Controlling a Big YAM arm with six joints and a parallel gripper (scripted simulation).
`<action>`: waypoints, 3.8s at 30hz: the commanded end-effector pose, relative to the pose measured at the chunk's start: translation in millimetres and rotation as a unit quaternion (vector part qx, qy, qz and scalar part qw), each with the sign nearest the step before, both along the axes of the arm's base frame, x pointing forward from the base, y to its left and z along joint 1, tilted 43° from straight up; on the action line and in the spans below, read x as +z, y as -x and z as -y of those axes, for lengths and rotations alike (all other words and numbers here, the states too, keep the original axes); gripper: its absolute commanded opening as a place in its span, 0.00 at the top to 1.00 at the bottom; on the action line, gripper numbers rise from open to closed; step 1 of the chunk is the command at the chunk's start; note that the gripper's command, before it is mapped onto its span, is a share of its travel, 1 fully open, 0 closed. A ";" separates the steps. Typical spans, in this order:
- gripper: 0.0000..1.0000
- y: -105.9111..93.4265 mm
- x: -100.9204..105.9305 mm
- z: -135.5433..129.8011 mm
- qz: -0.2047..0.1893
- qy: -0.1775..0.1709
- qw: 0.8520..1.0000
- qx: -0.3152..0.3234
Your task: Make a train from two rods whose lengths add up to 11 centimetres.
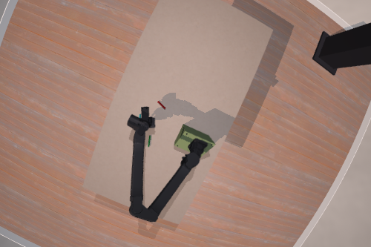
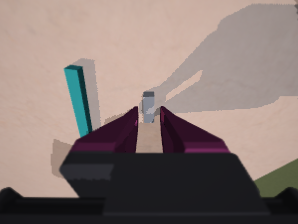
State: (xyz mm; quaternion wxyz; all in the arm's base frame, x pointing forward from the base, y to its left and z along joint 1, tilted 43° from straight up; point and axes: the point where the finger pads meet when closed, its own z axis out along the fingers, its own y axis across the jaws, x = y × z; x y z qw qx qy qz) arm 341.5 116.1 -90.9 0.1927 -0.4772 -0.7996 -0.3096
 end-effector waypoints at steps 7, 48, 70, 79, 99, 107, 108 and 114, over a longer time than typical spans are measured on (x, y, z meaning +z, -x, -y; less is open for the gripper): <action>0.77 -11.5 14.3 14.4 0.014 0.000 1.000 -0.009; 0.00 -8.9 68.4 65.0 0.007 0.002 1.000 -0.003; 0.00 46.3 131.6 -33.2 -0.063 0.005 0.995 -0.078; 0.77 44.5 159.4 -58.2 -0.042 -0.007 0.997 -0.070; 0.77 55.4 146.9 -53.2 -0.061 0.000 0.996 -0.072; 0.77 55.4 146.9 -53.2 -0.061 0.000 0.996 -0.072; 0.77 55.4 146.9 -53.2 -0.061 0.000 0.996 -0.072; 0.77 55.5 146.6 -53.5 -0.061 0.000 0.996 -0.071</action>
